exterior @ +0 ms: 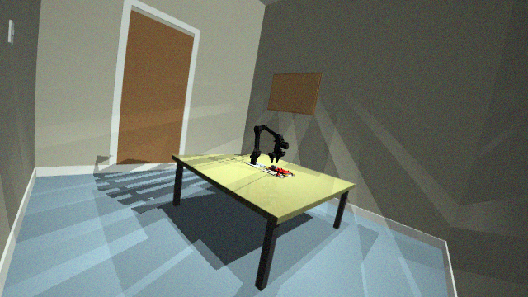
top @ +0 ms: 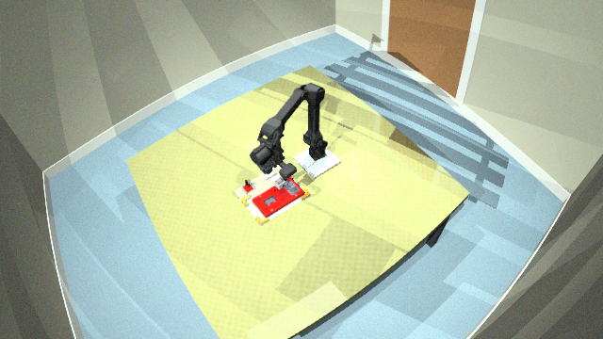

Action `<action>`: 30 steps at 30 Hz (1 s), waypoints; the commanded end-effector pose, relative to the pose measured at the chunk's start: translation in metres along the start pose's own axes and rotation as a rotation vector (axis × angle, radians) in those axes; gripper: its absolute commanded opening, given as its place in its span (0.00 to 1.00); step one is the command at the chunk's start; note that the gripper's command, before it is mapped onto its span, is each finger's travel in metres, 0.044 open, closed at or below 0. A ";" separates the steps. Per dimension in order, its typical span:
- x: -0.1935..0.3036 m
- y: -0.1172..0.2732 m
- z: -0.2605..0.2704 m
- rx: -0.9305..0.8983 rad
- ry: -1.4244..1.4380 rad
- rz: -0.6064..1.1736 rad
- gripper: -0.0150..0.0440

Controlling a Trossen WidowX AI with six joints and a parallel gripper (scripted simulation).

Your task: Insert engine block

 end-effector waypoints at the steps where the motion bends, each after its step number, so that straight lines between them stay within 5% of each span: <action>1: 0.000 0.002 0.001 0.010 0.019 -0.014 1.00; 30: 0.001 -0.040 0.012 0.009 0.019 -0.013 1.00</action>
Point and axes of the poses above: the point midway between the two fingers, 35 mm back from their tips, its own y axis back along the fingers, its own z axis across the jaws, x = y × z, the point moved 5 cm from there along y, back along the fingers, and after that the axes turned 2 degrees about -y, right-handed, at the moved point
